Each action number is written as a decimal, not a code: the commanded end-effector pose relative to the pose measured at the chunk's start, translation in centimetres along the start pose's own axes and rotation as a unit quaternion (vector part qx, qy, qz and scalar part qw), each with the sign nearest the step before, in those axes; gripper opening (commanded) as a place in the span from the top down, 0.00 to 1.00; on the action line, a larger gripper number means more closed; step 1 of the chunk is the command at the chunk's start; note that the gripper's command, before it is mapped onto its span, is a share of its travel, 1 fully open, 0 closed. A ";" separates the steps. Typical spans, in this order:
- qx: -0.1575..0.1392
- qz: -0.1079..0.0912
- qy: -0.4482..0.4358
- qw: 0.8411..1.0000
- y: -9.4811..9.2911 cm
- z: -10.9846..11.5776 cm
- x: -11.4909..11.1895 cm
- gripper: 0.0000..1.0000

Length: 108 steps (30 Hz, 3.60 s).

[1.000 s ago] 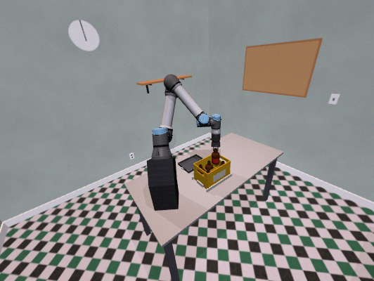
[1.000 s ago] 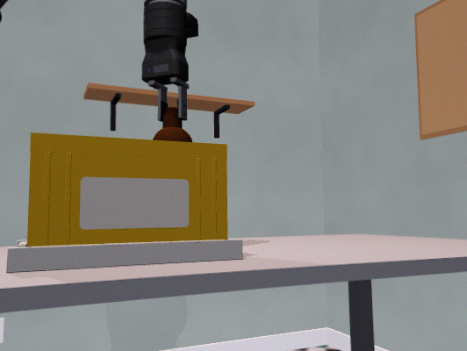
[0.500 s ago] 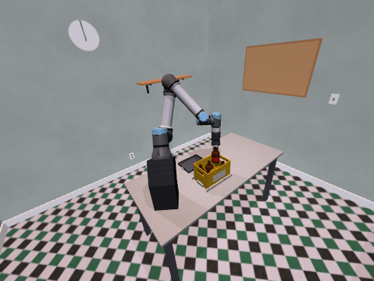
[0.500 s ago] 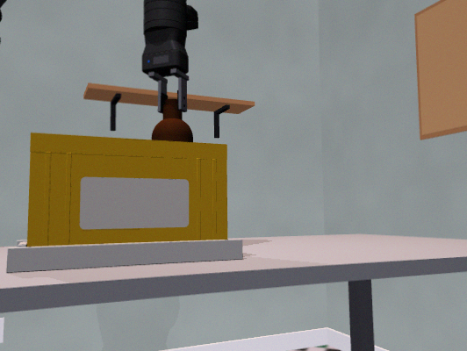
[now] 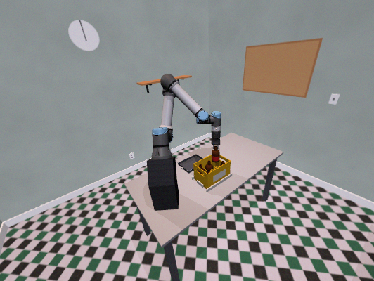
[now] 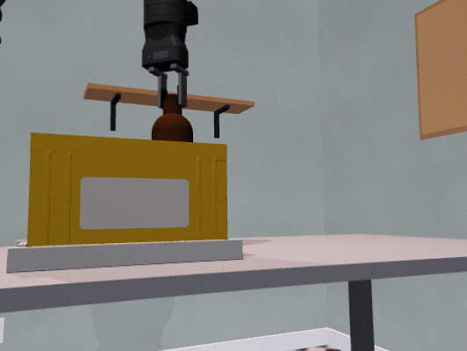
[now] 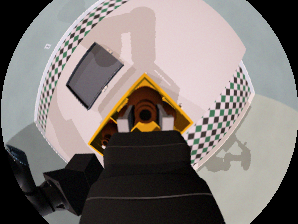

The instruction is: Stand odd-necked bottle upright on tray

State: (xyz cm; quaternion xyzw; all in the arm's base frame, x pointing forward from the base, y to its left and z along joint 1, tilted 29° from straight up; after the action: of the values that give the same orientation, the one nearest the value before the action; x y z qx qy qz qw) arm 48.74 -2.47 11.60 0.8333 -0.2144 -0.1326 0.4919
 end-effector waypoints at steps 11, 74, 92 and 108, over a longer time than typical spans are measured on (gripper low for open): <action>0.000 0.001 0.000 1.000 0.1 0.0 0.0 1.00; 0.000 0.001 0.000 1.000 2.5 0.0 0.0 1.00; 0.000 0.001 0.000 1.000 4.0 0.0 0.0 1.00; 0.000 0.001 0.000 1.000 4.1 0.0 0.0 1.00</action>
State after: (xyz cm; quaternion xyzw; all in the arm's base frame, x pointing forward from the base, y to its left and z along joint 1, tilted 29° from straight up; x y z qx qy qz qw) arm 47.81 -4.20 15.18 0.8334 -0.2144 -0.1326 0.4919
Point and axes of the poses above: the point where the finger pads meet when closed, its own y axis back along the fingers, its own x axis across the jaws, z = x × y, the point moved 8 cm from there along y, back along the fingers, and after that the axes turned 9 degrees about y, right-handed, at the moved point
